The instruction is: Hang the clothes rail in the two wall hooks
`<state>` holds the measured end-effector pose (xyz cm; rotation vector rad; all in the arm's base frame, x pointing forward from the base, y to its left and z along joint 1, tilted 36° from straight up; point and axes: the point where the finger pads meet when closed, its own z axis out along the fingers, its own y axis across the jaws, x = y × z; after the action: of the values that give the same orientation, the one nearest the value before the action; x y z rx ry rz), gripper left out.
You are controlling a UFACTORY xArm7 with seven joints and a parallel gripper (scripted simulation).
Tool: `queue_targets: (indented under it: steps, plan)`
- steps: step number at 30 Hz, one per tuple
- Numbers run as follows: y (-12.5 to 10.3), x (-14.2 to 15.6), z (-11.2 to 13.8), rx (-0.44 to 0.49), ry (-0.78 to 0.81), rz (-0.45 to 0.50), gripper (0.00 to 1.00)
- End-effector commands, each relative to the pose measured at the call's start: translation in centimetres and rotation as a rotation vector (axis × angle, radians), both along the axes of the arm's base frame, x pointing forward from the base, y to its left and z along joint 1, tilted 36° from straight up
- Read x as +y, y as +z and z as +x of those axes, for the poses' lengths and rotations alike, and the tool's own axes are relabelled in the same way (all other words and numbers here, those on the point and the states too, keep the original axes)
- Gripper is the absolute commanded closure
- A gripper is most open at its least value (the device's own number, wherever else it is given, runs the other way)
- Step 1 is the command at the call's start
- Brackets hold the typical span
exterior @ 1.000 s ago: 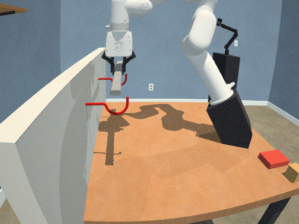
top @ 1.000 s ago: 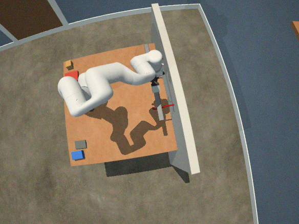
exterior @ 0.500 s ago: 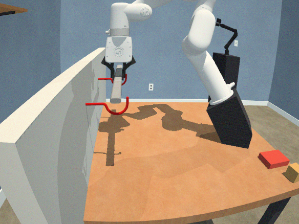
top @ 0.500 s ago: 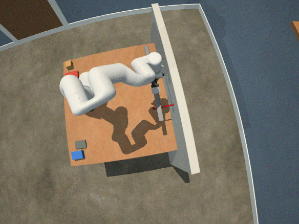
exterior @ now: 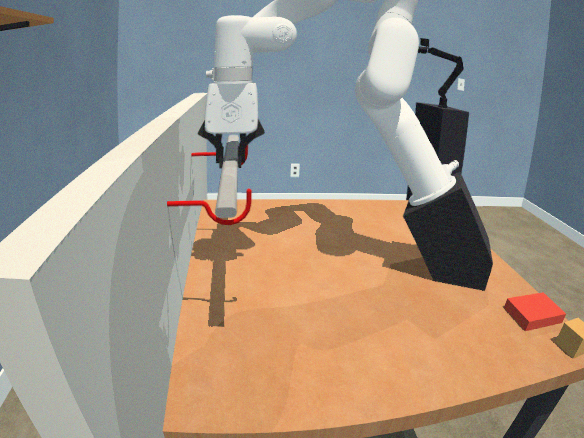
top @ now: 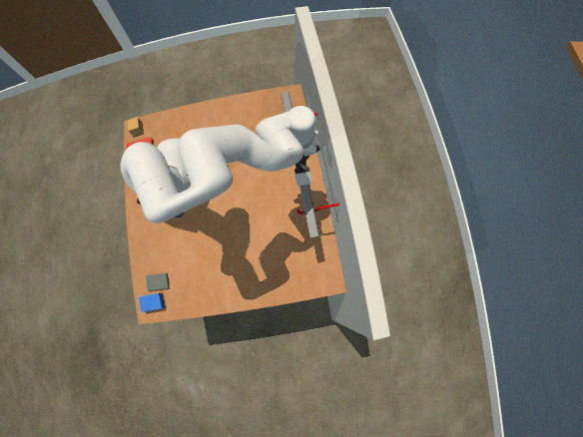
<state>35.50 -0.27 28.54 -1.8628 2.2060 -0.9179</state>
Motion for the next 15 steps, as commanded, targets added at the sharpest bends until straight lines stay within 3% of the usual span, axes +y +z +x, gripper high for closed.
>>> queue_targets:
  steps: [1, 15]
  plan:
    - [-0.3, -0.2, 0.4, -0.004, 0.002, 0.0, 1.0]
    - [-1.4, -0.7, 1.0, -0.004, 0.002, 0.0, 1.0]
